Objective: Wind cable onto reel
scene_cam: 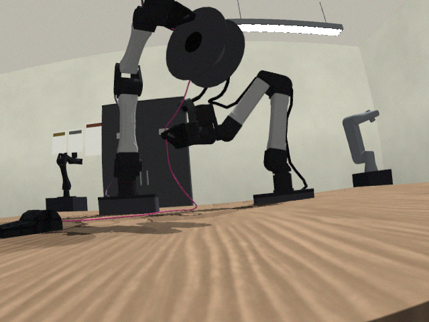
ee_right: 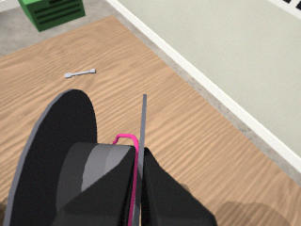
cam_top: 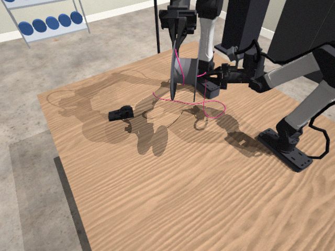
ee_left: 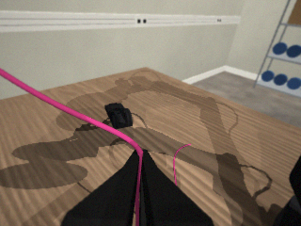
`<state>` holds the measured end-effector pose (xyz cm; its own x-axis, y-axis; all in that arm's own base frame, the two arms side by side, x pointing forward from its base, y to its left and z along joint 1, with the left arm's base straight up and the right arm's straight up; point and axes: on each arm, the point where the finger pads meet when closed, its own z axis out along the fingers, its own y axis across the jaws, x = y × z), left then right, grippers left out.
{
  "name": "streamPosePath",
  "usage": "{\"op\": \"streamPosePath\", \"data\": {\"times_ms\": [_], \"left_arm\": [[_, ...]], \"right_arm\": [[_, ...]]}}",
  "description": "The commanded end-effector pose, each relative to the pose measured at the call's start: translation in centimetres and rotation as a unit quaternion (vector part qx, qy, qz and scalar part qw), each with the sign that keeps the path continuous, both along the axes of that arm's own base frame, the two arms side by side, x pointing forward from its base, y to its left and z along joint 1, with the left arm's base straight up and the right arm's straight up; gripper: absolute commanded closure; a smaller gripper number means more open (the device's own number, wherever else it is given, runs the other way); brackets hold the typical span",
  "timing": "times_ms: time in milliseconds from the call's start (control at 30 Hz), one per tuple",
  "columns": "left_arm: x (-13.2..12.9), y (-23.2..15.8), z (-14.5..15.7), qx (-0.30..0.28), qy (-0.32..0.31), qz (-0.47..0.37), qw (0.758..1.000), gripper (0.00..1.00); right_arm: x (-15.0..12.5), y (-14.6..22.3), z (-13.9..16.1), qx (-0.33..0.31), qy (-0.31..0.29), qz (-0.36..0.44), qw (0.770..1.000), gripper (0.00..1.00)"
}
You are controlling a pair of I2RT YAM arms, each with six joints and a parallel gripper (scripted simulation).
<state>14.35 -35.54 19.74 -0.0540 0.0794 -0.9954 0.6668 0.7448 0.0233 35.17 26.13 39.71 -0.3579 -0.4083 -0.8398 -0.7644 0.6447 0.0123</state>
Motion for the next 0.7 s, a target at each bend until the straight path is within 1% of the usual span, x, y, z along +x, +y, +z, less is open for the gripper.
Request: {"op": "streamPosePath", "data": {"times_ms": [0,33,67,133,200,267,667], "left_arm": [[-2.3,2.8,4.3,-0.028,-0.031,0.019,0.999,1.00],[-3.0,2.8,6.6,-0.048,-0.029,0.020,0.998,1.00],[-3.6,3.2,7.5,-0.050,-0.028,0.020,0.998,1.00],[-4.4,3.9,8.6,-0.048,-0.027,0.020,0.998,1.00],[-4.4,3.9,8.6,-0.048,-0.027,0.020,0.998,1.00],[-4.8,4.2,10.0,-0.050,-0.025,0.020,0.998,1.00],[-3.8,4.0,17.7,-0.049,-0.024,0.018,0.998,1.00]], "right_arm": [[0.3,0.0,2.6,0.027,-0.031,-0.002,0.999,1.00],[0.3,0.0,2.6,0.027,-0.031,-0.002,0.999,1.00],[0.3,0.0,2.6,0.027,-0.031,-0.002,0.999,1.00],[0.3,0.0,2.6,0.027,-0.031,-0.002,0.999,1.00],[0.3,0.0,2.6,0.027,-0.031,-0.002,0.999,1.00],[0.3,0.0,2.6,0.027,-0.031,-0.002,0.999,1.00],[0.3,0.0,2.6,0.027,-0.031,-0.002,0.999,1.00]]}}
